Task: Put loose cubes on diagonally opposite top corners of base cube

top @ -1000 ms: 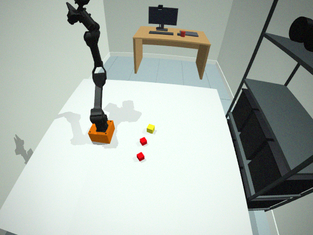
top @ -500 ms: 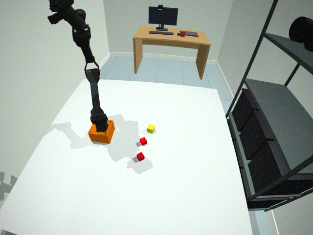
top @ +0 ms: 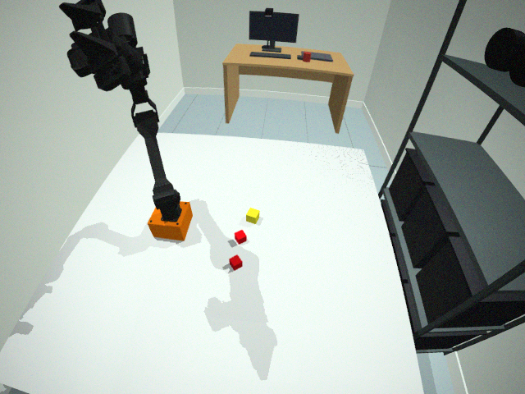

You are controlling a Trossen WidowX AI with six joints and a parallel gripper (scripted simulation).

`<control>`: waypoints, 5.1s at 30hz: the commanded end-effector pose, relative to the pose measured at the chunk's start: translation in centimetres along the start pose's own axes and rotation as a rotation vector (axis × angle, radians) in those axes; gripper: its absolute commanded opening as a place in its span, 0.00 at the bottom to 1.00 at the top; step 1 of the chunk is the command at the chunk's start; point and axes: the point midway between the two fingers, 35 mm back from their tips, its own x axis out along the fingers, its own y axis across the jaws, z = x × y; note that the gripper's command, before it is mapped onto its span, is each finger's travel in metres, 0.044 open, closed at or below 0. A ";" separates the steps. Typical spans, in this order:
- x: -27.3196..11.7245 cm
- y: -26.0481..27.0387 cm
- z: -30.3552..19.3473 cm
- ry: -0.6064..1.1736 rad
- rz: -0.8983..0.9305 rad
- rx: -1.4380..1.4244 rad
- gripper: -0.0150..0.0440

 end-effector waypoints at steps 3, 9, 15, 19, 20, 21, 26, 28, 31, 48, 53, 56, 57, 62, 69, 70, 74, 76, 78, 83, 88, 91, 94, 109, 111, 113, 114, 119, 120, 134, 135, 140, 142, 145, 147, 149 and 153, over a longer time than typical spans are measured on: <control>1.4 -9.7 -1.4 0.078 -0.269 -0.218 0.70; 0.7 -18.6 -2.6 0.194 -0.507 -0.416 0.70; -1.9 -26.8 -3.7 0.351 -0.732 -0.607 0.70; -4.5 -31.8 -4.2 0.477 -0.873 -0.727 0.70; -5.3 -33.0 -4.3 0.511 -0.907 -0.756 0.70; -6.1 -34.2 -4.4 0.546 -0.941 -0.785 0.70; -10.5 -39.3 -4.6 0.736 -1.101 -0.921 0.70; -12.5 -41.1 -4.6 0.819 -1.162 -0.971 0.70; -15.6 -43.4 -4.4 0.949 -1.249 -1.041 0.70; -33.8 -49.3 -0.4 1.813 -1.657 -1.275 0.70; -37.5 -49.0 1.0 2.033 -1.731 -1.274 0.70; -37.6 -49.0 1.1 2.037 -1.732 -1.274 0.70; -37.6 -49.0 1.1 2.037 -1.732 -1.274 0.70; -37.7 -49.1 1.1 2.037 -1.732 -1.274 0.70; -41.3 -53.2 3.3 2.037 -1.733 -1.274 0.70; -41.5 -53.3 3.4 2.037 -1.733 -1.274 0.70; -41.5 -53.3 3.5 2.037 -1.733 -1.274 0.70; -41.9 -53.8 3.7 2.037 -1.733 -1.274 0.70; -42.3 -54.2 4.0 2.037 -1.733 -1.274 0.70; -42.5 -54.4 4.0 2.037 -1.733 -1.274 0.70; -42.9 -54.9 4.3 2.037 -1.733 -1.274 0.70; -43.2 -55.3 4.5 2.037 -1.733 -1.274 0.70; -43.6 -55.6 4.7 2.037 -1.733 -1.274 0.70; -44.4 -56.5 5.2 2.037 -1.733 -1.273 0.48; -44.4 -56.5 5.2 2.037 -1.733 -1.273 0.43; -44.4 -56.5 5.2 2.037 -1.733 -1.273 0.43; -44.4 -56.5 5.2 2.037 -1.733 -1.273 0.43; -43.5 -55.8 4.6 2.037 -1.733 -1.274 0.43; -43.3 -55.6 4.4 2.037 -1.733 -1.274 0.43; -40.5 -52.8 2.6 2.037 -1.732 -1.274 0.43; -40.3 -52.6 2.5 2.037 -1.732 -1.274 0.43; -39.3 -51.4 2.0 2.037 -1.732 -1.274 0.43; -38.9 -50.9 1.8 2.037 -1.732 -1.274 0.43; -38.4 -50.1 1.5 2.037 -1.732 -1.274 0.43; -38.0 -49.6 1.3 2.037 -1.732 -1.274 0.43; -37.7 -49.1 1.2 2.037 -1.732 -1.274 0.43; -37.6 -48.9 1.1 2.036 -1.733 -1.274 0.43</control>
